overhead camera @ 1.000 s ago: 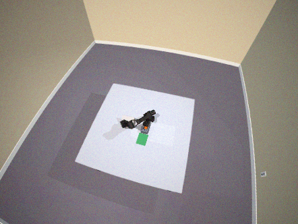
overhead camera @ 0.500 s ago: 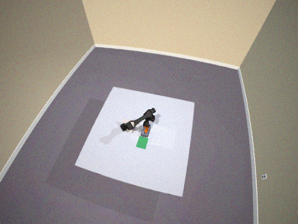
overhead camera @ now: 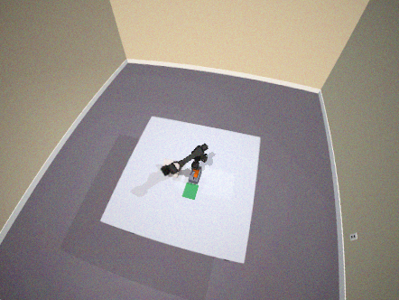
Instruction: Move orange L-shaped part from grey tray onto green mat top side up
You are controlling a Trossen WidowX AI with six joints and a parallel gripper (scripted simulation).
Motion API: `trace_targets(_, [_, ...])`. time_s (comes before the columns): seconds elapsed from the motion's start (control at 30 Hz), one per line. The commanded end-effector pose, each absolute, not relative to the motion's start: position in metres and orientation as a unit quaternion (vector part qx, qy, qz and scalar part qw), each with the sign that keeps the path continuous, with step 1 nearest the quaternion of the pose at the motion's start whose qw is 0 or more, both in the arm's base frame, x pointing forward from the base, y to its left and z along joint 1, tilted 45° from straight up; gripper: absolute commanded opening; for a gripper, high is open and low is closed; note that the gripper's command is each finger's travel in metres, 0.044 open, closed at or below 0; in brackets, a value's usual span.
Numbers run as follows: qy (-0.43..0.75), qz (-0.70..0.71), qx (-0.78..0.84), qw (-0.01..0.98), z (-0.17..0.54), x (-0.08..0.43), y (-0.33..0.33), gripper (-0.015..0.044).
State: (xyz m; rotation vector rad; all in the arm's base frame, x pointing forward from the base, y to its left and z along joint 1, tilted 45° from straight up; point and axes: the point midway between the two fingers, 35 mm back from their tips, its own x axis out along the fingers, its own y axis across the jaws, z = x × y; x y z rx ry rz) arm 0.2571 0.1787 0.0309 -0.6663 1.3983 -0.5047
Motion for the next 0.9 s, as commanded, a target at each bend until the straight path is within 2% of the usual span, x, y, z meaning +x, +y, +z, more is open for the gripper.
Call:
trace_targets(0.0, [0.625,-0.224,-0.299,0.686,0.031,0.257,0.179,0.018])
trace_targets(0.33, [0.625,-0.224,-0.299,0.686,0.031,0.257,0.179,0.018])
trace_targets(0.47, [0.64,-0.178,-0.348,0.661,0.036,0.259,0.174,0.028])
trace_targets(0.63, [0.665,-0.046,-0.476,0.574,0.052,0.264,0.159,0.028])
trace_targets(0.87, [0.651,0.156,-0.626,0.399,0.075,0.269,0.137,0.028])
